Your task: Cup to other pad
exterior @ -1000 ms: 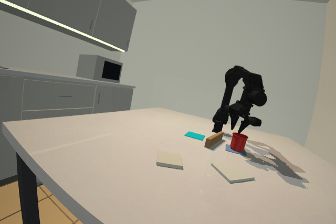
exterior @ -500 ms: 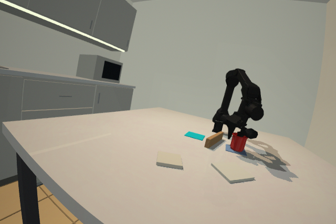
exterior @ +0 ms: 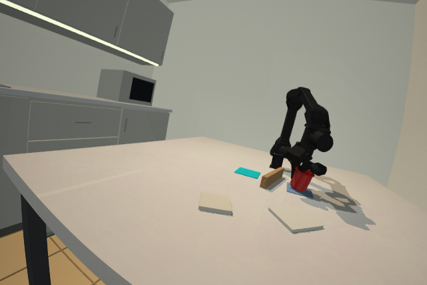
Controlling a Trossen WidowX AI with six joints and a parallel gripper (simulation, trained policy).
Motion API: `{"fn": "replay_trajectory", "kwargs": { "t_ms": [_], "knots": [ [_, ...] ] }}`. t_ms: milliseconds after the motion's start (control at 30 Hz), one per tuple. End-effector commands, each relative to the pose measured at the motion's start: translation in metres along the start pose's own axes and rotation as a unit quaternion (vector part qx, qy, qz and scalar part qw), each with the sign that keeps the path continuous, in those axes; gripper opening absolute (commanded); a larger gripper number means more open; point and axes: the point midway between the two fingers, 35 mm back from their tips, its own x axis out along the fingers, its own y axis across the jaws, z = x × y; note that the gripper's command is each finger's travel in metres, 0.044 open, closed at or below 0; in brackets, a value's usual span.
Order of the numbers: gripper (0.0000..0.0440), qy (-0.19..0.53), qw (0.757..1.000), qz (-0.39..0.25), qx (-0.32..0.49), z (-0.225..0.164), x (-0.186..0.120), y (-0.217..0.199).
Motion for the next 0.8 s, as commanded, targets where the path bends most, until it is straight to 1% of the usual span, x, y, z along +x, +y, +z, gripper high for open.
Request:
{"fn": "replay_trajectory", "kwargs": {
  "t_ms": [0, 200, 400, 767],
  "knots": [
    [0.0, -0.002, 1.0, 0.001, 0.006, 0.001, -0.005, -0.004],
    [0.0, -0.002, 1.0, 0.011, 0.026, 0.001, -0.021, -0.012],
    [0.0, -0.006, 0.998, 0.029, 0.056, 0.003, -0.043, -0.022],
    [0.0, -0.022, 0.992, 0.06, 0.11, 0.016, -0.075, -0.039]
  ]
}}
